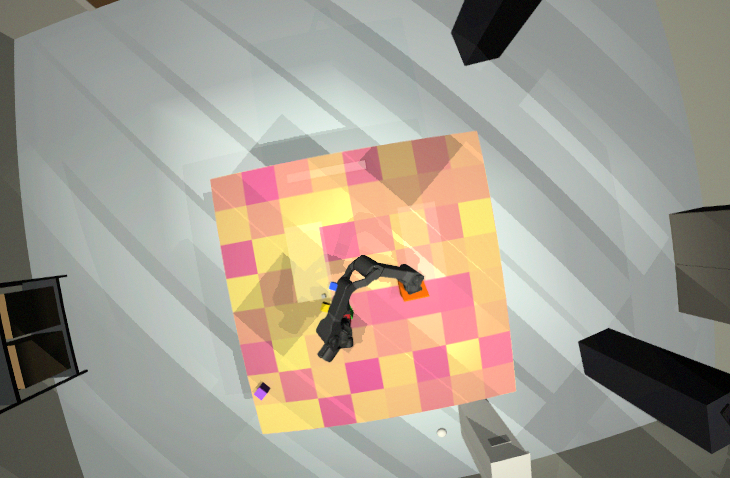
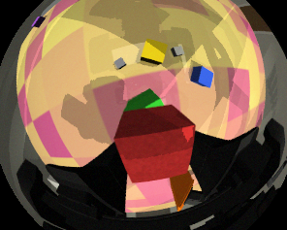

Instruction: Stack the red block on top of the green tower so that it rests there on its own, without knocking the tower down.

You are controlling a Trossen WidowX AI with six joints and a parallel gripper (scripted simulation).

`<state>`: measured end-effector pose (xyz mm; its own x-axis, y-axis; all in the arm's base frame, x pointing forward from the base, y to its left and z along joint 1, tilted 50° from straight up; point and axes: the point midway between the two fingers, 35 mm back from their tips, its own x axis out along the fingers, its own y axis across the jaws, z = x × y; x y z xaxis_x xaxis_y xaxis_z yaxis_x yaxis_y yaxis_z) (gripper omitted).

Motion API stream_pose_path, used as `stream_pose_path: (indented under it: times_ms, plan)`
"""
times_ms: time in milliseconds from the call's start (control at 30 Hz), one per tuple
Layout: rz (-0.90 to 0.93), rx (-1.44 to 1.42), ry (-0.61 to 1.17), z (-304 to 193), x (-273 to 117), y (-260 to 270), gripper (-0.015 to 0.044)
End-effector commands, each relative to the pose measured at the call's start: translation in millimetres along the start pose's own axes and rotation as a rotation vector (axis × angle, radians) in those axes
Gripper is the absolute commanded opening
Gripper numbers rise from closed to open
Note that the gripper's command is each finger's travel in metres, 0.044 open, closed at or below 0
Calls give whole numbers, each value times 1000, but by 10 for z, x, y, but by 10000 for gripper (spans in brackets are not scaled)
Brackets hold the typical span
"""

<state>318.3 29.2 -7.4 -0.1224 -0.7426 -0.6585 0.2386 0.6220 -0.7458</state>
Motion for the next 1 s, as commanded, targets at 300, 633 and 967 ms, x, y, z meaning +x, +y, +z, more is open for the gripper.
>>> stream_pose_path:
  times_ms: [300, 633, 967]
  plan:
    - [0, 0, 0, -1, 2, 0, 440]
    - [0, 0, 0, -1, 2, 0, 440]
    - [0, 0, 0, -1, 2, 0, 440]
